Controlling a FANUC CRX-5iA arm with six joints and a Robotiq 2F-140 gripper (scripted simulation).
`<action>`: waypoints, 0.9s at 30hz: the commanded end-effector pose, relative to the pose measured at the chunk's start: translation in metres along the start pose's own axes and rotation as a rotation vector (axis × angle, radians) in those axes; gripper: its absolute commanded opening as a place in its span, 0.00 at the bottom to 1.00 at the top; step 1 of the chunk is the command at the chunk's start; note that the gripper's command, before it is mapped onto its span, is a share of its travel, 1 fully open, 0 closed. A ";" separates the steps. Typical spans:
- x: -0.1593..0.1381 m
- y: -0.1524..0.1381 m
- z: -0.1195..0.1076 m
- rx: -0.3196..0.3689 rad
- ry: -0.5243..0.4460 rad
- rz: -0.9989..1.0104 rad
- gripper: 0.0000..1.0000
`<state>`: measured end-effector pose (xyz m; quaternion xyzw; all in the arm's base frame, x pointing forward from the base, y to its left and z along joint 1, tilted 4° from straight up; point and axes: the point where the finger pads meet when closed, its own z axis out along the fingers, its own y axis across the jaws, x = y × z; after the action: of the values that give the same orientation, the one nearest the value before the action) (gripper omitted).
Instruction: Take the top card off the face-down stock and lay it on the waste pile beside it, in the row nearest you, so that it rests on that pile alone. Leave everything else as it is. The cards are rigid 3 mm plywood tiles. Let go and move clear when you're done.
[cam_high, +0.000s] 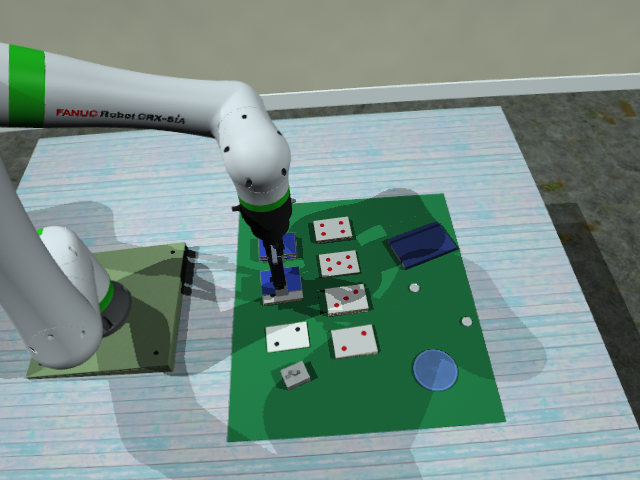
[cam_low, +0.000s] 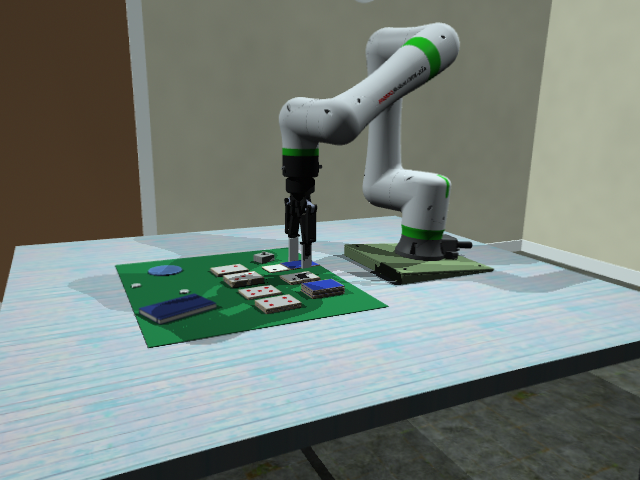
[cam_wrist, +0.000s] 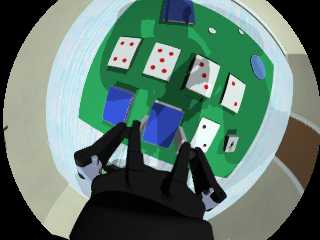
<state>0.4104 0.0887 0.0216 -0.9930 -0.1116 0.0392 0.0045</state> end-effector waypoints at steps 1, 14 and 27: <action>0.000 0.000 0.007 0.000 0.001 0.000 0.43; 0.000 0.000 0.023 0.000 0.001 0.000 0.43; 0.000 0.000 0.026 0.000 0.001 0.000 0.43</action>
<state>0.4084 0.0887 -0.0046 -0.9930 -0.1116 0.0392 0.0045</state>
